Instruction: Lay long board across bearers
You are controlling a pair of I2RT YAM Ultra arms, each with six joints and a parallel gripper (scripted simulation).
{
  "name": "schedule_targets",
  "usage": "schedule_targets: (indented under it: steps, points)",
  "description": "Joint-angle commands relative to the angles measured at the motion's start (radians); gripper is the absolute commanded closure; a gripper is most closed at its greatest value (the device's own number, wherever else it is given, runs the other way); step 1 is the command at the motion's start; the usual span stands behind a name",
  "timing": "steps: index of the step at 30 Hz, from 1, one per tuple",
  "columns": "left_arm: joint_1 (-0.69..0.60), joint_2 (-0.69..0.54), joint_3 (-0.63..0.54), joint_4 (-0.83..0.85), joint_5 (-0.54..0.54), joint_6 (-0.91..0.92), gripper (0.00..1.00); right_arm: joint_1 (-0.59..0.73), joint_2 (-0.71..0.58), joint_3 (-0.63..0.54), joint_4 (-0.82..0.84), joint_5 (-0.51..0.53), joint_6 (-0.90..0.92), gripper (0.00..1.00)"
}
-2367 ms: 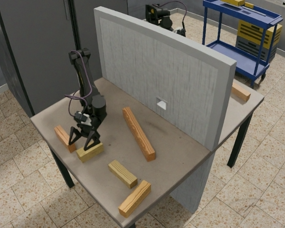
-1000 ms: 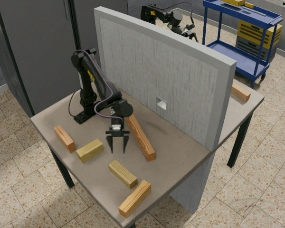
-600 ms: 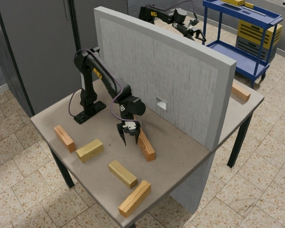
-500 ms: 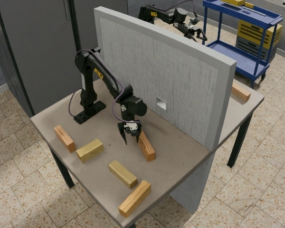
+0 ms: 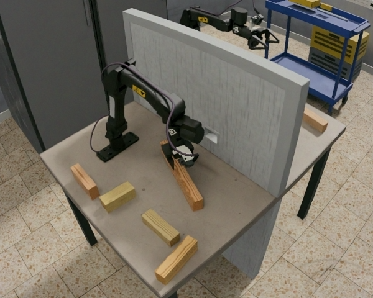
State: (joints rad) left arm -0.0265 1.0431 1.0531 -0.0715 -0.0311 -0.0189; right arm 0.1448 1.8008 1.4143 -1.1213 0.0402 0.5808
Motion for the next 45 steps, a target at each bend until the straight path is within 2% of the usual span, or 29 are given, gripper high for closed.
schedule_targets:
  steps: [1,3,8,18,19,27,32,34,45]
  points:
    - [0.023,-0.005,0.006,0.107,0.047,0.034,0.0,0.014,0.016,0.059,-0.115,-0.049,0.016,0.48]
    - [0.036,0.008,-0.025,0.121,0.055,0.035,0.0,0.023,0.019,0.073,-0.131,-0.057,0.016,0.48]
    - [0.042,-0.031,0.016,0.103,0.036,0.009,0.0,0.034,-0.025,0.075,-0.074,-0.027,-0.006,0.48]
    - [0.028,-0.018,0.001,0.101,0.028,0.015,0.0,0.013,-0.025,0.079,-0.07,-0.027,-0.003,0.48]
    - [0.025,-0.018,0.001,0.101,0.028,0.015,0.0,0.018,-0.002,0.016,-0.045,-0.028,-0.002,0.48]
    - [0.025,-0.018,0.001,0.101,0.028,0.015,0.0,0.014,0.042,-0.022,0.007,-0.036,-0.002,0.48]
    - [0.025,-0.018,0.001,0.101,0.028,0.015,0.0,0.016,0.002,-0.012,0.0,-0.036,-0.001,0.48]
    - [0.025,-0.018,0.001,0.101,0.028,0.015,0.0,0.012,0.048,-0.049,0.038,-0.043,-0.006,0.48]
    - [0.025,-0.018,0.001,0.101,0.028,0.015,0.0,0.008,0.052,-0.095,0.106,-0.043,-0.005,0.48]
